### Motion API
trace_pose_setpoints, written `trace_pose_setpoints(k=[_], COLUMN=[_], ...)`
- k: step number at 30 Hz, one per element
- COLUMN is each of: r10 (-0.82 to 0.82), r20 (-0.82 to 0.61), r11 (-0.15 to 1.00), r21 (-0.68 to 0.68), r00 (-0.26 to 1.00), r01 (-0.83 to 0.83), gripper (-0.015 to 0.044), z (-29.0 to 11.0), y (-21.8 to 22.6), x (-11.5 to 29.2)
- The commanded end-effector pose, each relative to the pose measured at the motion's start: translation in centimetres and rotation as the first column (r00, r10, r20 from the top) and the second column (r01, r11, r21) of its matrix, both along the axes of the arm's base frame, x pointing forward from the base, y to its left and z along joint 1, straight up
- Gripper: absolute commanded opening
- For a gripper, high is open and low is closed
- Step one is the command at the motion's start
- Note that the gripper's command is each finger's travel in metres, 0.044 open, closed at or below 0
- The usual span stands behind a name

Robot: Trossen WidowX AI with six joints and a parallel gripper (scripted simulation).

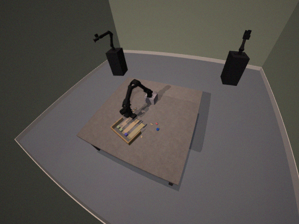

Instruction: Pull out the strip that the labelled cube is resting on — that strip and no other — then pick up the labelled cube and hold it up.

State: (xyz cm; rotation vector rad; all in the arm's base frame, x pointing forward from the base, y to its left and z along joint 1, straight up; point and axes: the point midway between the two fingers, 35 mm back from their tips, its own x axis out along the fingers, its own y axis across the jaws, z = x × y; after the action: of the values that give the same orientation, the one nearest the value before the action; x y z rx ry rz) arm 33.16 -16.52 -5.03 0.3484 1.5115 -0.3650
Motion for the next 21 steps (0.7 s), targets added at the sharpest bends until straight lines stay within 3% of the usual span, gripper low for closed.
trace_pose_setpoints(k=[1,21], r10=[-0.002,-0.002], r20=[0.004,0.003], r11=[1.000,1.000], r21=[0.002,0.003], r00=[1.000,1.000], r01=[0.002,0.002], gripper=[0.0000,0.0000], z=[-0.2,-0.3], y=[0.0,0.5], x=[0.1,-1.0])
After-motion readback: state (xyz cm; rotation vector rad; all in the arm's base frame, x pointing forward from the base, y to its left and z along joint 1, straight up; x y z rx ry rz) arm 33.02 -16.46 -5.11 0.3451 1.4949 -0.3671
